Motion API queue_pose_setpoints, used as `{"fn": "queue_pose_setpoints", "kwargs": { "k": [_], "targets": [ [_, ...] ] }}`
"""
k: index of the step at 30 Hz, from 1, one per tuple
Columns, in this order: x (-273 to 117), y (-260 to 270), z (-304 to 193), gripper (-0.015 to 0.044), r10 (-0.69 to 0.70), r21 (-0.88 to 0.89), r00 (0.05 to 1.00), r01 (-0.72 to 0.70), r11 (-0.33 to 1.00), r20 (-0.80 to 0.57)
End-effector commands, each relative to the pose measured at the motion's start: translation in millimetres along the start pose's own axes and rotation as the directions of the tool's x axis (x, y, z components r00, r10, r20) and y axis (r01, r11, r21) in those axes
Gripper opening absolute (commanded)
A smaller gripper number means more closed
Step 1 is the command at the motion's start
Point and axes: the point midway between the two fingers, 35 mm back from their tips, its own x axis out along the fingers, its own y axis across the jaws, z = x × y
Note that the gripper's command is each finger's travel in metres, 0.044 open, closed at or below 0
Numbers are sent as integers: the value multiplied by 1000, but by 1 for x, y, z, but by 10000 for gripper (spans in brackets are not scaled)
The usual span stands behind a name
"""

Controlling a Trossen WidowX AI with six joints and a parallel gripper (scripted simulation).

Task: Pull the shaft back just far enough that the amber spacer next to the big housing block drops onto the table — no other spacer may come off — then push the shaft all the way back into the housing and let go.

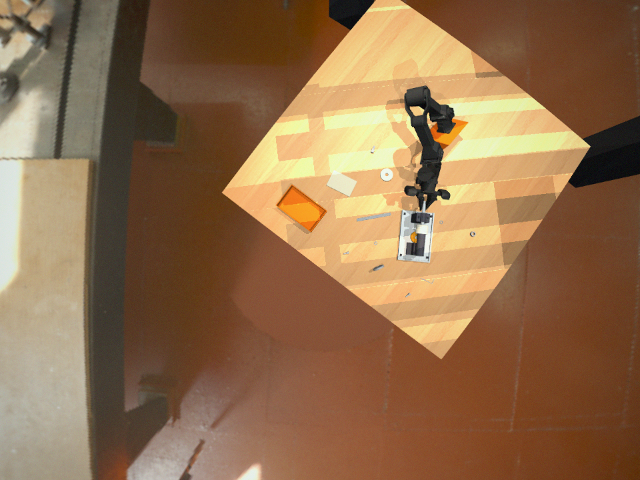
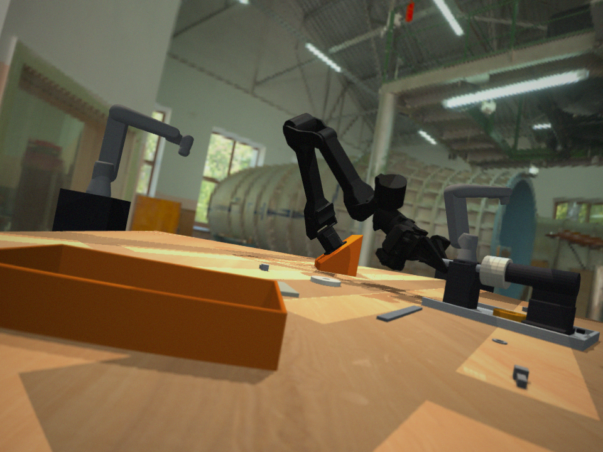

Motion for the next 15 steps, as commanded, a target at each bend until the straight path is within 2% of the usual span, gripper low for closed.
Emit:
{"fn": "queue_pose_setpoints", "kwargs": {
  "k": [1, 15],
  "targets": [
    [2, 0, -1, 0, 1, 3, 1000, -1, 1000, -1],
    [6, 0, -3, 0, 1, 3, 1000, -1, 1000, -1]
  ]
}}
